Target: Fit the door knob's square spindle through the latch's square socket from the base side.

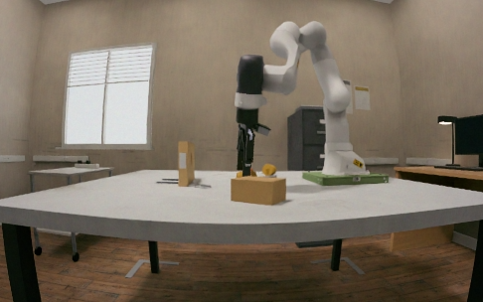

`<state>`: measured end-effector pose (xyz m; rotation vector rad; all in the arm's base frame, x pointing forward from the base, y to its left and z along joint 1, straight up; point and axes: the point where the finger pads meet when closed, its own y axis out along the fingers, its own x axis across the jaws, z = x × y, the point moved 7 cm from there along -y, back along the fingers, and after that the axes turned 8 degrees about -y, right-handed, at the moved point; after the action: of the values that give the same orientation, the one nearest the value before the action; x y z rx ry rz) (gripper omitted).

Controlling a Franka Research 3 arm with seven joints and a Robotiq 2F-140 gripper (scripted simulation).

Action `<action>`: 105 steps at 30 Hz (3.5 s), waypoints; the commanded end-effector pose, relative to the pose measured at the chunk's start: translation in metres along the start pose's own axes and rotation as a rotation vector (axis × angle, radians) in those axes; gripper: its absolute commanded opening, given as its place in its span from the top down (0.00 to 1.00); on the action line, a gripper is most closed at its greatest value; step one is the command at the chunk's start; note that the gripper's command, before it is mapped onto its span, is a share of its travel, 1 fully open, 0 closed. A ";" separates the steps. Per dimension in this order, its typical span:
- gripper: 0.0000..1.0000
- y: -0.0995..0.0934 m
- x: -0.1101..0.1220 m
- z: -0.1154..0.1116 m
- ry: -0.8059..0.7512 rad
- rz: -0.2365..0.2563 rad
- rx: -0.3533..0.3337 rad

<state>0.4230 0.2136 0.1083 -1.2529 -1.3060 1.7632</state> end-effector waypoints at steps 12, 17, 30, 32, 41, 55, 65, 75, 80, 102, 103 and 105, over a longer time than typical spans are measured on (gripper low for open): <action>0.43 0.022 -0.001 0.000 0.046 0.008 0.001; 0.43 0.023 -0.001 0.000 0.046 0.008 0.001; 0.43 0.023 -0.001 0.000 0.046 0.008 0.001; 0.43 0.023 -0.001 0.000 0.046 0.008 0.001; 0.58 0.023 -0.001 0.000 0.046 0.008 0.001; 0.58 0.023 -0.001 0.000 0.046 0.008 0.001; 0.58 0.023 -0.001 0.000 0.046 0.008 0.001; 0.58 0.022 -0.001 0.000 0.046 0.008 0.001; 0.58 0.014 -0.004 0.001 0.046 0.008 0.001; 0.58 -0.011 -0.013 0.003 0.046 0.008 0.001; 0.58 -0.011 -0.013 0.003 0.046 0.008 0.001; 0.58 -0.013 -0.013 0.003 0.046 0.008 0.001</action>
<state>0.4248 0.2058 0.1221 -1.3031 -1.2707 1.7164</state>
